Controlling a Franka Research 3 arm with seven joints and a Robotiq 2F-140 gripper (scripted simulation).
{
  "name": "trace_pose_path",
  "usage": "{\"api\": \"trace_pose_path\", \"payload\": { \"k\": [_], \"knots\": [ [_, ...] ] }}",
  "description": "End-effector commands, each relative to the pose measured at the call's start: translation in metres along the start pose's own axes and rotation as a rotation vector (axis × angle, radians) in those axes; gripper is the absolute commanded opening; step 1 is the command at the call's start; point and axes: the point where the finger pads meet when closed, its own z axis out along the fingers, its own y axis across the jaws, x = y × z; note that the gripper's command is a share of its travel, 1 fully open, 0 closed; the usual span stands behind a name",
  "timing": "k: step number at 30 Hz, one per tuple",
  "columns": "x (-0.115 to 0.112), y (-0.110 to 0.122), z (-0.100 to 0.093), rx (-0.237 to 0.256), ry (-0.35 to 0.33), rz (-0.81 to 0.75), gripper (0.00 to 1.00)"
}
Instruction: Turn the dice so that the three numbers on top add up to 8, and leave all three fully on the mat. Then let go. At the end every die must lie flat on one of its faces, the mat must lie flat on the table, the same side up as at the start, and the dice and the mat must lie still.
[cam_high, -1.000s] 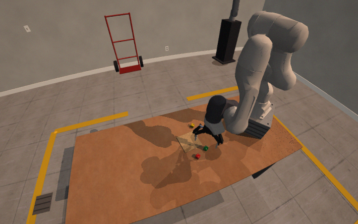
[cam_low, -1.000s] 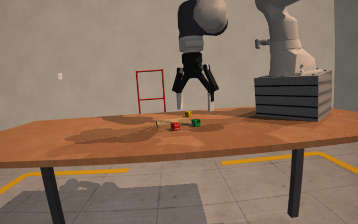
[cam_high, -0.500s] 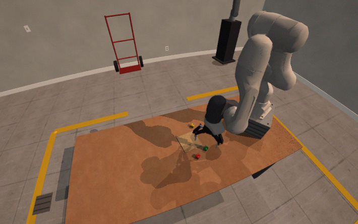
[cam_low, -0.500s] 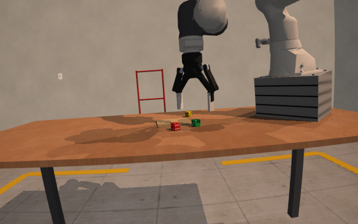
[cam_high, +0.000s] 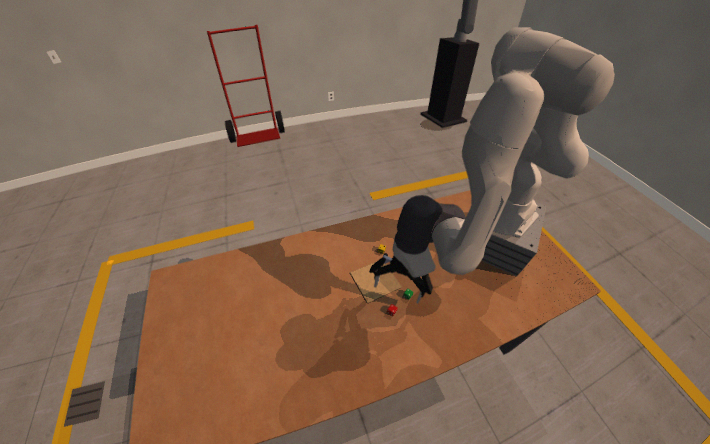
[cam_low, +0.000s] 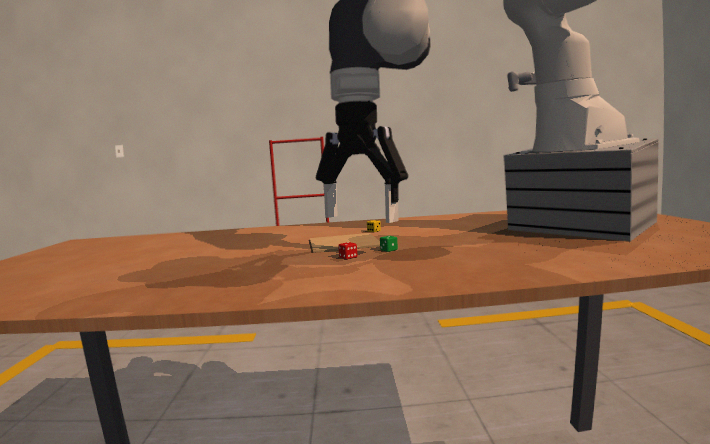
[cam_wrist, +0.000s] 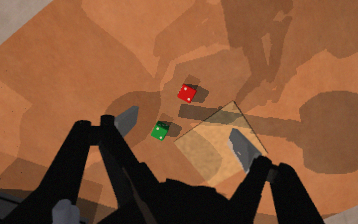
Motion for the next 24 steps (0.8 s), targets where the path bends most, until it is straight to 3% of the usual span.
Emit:
{"api": "trace_pose_path", "payload": {
  "k": [1, 7, 24],
  "knots": [
    [0.016, 0.002, 0.003, 0.017, -0.020, 0.027, 1.00],
    [0.032, 0.008, 0.003, 0.017, -0.020, 0.027, 1.00],
    [0.032, 0.008, 0.003, 0.017, -0.020, 0.027, 1.00]
  ]
}}
